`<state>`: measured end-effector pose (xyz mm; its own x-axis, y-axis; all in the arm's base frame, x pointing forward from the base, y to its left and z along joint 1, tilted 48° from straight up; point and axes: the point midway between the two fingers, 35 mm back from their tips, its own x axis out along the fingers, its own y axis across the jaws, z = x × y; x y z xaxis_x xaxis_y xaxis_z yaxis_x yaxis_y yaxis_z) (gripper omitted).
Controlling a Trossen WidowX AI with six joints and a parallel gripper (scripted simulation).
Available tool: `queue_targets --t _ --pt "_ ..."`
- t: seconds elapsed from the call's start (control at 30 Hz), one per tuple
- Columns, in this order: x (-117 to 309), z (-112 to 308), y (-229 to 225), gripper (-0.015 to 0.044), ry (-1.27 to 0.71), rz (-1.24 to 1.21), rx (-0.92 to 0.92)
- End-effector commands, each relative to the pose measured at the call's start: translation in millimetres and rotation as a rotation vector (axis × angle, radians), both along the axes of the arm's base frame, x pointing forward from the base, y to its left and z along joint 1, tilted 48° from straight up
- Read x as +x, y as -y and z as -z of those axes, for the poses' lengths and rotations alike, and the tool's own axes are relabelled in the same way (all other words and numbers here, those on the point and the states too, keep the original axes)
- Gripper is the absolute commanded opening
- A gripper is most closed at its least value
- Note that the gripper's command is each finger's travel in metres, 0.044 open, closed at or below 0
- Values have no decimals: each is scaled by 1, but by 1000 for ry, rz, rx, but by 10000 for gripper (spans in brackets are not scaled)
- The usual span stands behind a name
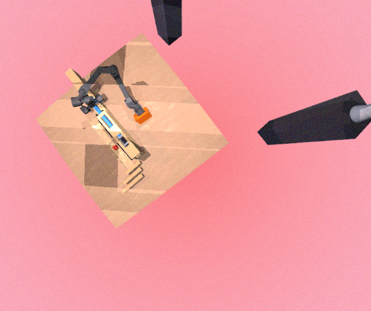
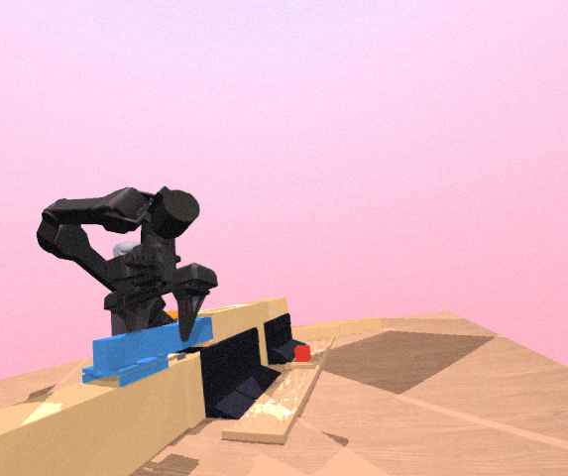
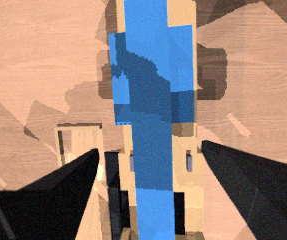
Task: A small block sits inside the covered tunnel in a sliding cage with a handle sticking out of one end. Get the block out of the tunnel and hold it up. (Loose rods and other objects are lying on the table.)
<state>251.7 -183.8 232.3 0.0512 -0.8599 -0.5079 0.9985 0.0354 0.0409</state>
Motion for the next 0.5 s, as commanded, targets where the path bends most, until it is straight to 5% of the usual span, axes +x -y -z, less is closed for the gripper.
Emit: queue_targets --t 0.0,0.4,0.47 --pt "1 -1 -1 335 4 0 0" --pt "1 -1 -1 20 4 0 0" --pt "1 -1 -1 7 4 0 0"
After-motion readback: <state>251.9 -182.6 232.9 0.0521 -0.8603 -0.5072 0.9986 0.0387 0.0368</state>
